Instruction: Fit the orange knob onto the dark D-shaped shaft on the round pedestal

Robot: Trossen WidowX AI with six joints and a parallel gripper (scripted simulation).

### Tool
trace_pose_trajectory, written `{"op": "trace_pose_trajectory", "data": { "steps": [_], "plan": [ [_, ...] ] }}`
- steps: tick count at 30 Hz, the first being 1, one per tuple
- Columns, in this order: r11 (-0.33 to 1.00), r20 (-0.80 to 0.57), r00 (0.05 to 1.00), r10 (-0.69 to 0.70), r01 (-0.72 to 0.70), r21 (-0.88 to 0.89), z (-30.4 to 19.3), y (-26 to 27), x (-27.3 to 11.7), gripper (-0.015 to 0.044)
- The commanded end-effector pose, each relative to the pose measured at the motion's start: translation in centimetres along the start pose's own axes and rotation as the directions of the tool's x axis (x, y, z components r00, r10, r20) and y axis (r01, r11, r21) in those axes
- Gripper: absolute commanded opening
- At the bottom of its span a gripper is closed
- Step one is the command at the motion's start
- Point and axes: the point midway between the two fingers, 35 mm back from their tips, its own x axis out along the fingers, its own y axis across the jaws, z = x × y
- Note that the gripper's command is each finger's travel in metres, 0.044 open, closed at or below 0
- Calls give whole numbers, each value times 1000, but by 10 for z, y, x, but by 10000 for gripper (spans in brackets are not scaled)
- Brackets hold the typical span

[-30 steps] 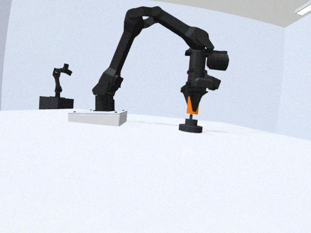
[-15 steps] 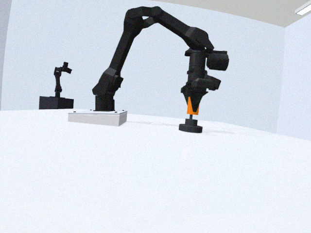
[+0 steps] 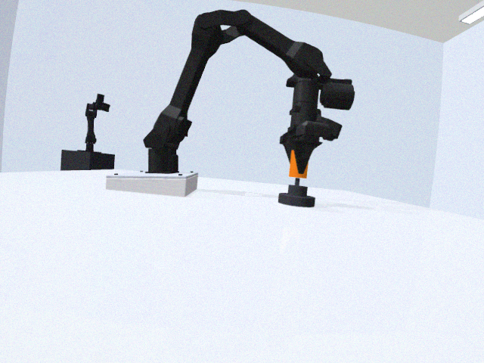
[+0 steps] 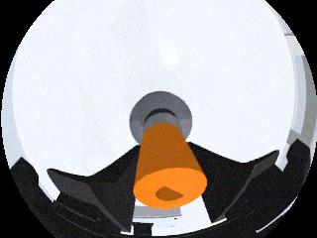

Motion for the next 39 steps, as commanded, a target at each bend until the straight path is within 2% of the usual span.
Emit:
{"op": "trace_pose_trajectory", "data": {
  "steps": [1,6,39],
  "plan": [
    [999,4,1000,-2,2,-52,1,0,-3,0],
    [979,4,1000,-2,2,-206,3,-1,-3,0],
    [979,4,1000,-2,3,-206,3,-2,2,0]
  ]
}}
